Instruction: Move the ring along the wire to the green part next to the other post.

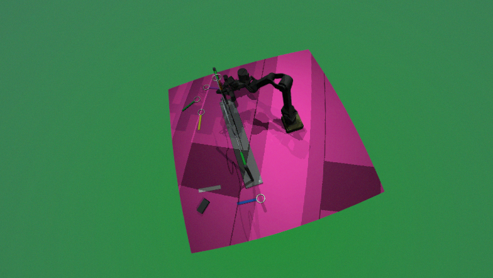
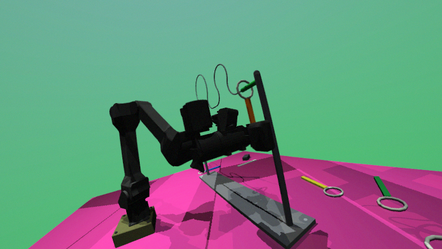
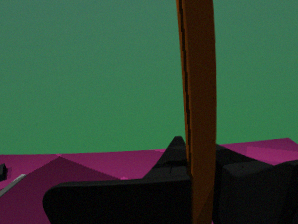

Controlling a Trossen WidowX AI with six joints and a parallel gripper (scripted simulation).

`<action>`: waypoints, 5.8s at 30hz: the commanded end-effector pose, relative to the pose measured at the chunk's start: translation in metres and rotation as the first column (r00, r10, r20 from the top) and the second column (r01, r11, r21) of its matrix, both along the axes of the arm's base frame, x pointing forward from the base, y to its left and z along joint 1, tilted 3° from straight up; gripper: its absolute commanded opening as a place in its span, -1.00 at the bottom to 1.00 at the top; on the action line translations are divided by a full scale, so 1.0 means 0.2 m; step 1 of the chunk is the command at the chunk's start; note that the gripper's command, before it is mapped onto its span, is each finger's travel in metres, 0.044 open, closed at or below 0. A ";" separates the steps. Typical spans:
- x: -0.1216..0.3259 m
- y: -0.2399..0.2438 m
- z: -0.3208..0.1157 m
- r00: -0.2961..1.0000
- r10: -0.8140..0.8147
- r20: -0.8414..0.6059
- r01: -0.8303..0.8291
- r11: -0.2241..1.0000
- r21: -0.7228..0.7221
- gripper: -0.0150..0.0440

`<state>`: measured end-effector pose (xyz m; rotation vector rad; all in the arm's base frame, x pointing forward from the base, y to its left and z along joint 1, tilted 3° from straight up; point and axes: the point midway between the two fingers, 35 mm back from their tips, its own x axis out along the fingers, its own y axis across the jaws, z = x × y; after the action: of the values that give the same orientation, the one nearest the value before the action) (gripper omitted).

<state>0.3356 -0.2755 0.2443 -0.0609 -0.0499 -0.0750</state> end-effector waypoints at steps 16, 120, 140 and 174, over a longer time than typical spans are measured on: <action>0.00 0.10 0.00 1.000 0.001 0.001 -0.001 1.000 0.003 -1.00; -0.25 0.99 0.65 0.890 0.455 0.027 -0.085 0.107 0.991 -1.00; -0.22 1.02 0.90 0.909 0.372 0.188 -0.117 -0.205 0.972 -1.00; -0.23 0.98 0.97 0.914 0.389 0.115 -0.102 -0.054 0.993 -1.00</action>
<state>0.2896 -0.0790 0.4398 1.5587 0.2271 0.3168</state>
